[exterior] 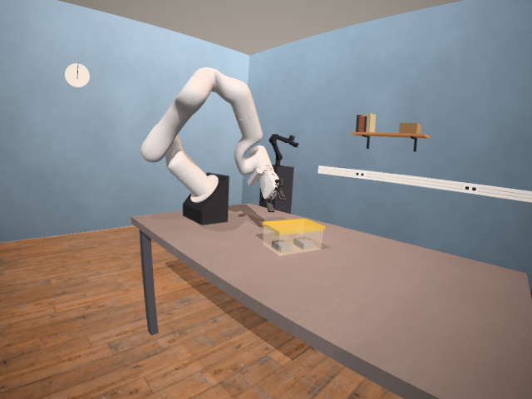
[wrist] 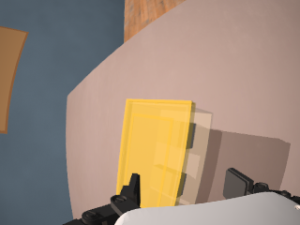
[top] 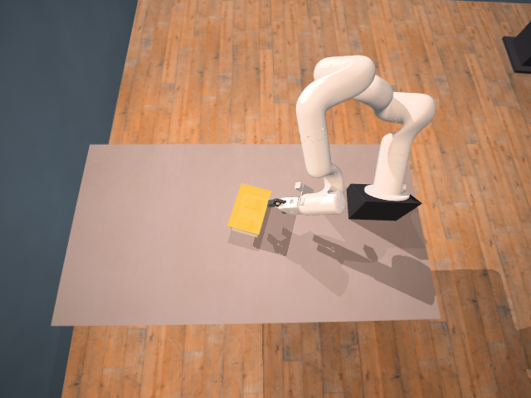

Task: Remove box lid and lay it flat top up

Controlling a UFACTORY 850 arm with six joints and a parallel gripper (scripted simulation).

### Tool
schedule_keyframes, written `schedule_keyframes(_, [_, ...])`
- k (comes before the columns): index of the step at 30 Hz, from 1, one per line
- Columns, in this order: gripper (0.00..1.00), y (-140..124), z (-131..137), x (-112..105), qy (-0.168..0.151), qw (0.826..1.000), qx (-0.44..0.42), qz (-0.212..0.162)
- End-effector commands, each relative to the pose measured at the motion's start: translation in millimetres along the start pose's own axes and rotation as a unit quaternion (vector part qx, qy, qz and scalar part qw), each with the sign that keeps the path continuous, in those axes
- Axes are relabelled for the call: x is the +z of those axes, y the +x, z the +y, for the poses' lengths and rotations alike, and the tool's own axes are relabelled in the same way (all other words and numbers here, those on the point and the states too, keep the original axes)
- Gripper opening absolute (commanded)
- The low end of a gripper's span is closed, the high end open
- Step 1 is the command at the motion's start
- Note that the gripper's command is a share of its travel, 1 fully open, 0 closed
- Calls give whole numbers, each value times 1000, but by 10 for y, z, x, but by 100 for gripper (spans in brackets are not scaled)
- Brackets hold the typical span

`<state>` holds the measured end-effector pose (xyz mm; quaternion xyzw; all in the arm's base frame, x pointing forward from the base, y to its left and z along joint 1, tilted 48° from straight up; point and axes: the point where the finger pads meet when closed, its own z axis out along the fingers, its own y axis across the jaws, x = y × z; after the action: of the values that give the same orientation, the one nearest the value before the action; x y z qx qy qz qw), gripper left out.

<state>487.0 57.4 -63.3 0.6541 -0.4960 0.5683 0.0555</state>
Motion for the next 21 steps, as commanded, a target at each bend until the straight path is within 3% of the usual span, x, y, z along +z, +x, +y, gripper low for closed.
schedule_keyframes(1, [100, -191, 77, 2, 31, 999, 43, 2])
schedule_keyframes(10, [100, -300, 137, -5, 47, 997, 67, 0])
schedule_keyframes(11, [48, -300, 137, -5, 47, 997, 67, 0])
schedule_keyframes(21, [48, -300, 137, -5, 47, 997, 67, 0])
